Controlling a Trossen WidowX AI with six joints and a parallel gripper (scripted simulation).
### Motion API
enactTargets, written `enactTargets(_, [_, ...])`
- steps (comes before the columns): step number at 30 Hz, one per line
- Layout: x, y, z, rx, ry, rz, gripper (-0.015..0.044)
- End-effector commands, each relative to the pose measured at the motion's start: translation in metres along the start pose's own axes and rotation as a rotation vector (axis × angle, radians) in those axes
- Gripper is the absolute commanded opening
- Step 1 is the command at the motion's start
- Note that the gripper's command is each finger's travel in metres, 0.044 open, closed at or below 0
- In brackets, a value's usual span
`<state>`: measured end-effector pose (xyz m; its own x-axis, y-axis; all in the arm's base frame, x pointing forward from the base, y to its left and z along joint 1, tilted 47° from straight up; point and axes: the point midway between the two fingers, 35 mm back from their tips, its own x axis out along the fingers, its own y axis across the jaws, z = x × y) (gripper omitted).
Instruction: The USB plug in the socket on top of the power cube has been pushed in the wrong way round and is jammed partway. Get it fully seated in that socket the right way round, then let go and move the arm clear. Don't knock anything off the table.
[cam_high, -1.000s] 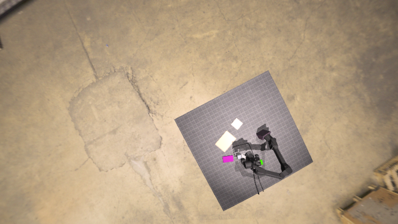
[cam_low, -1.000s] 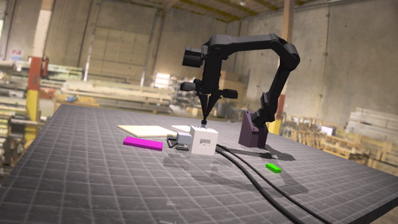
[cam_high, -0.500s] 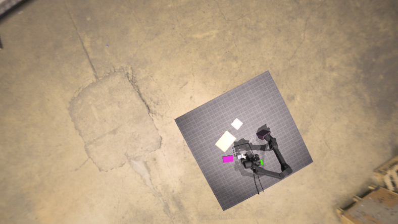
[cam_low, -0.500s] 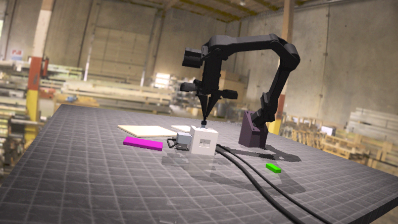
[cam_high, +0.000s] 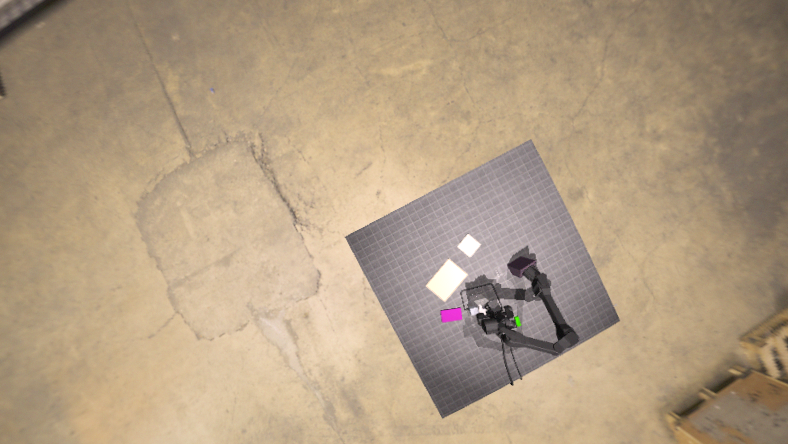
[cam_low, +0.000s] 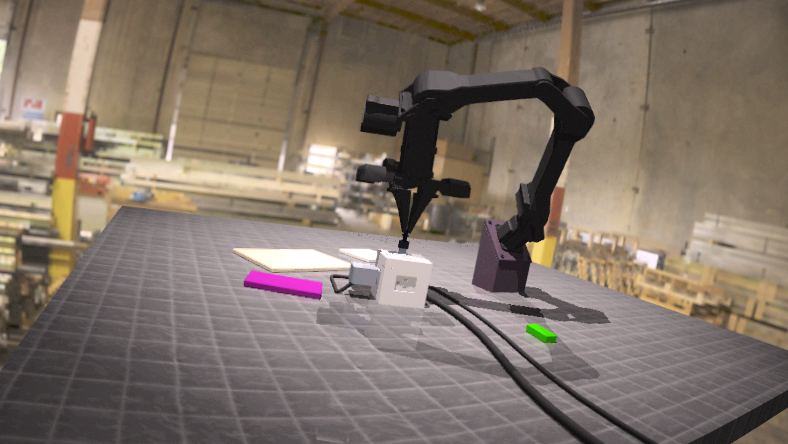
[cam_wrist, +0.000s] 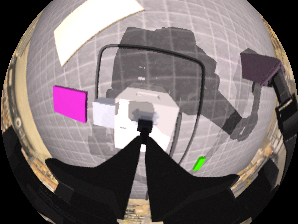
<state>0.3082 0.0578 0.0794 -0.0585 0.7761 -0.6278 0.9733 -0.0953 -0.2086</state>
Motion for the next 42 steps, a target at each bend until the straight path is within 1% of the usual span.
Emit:
enactTargets(1, [0.0006,0.0001,-0.0007,0.003,0.005,0.001,0.0])
enactTargets(42, [0.0055,0.0001,-0.0003,0.003,0.005,0.001,0.0])
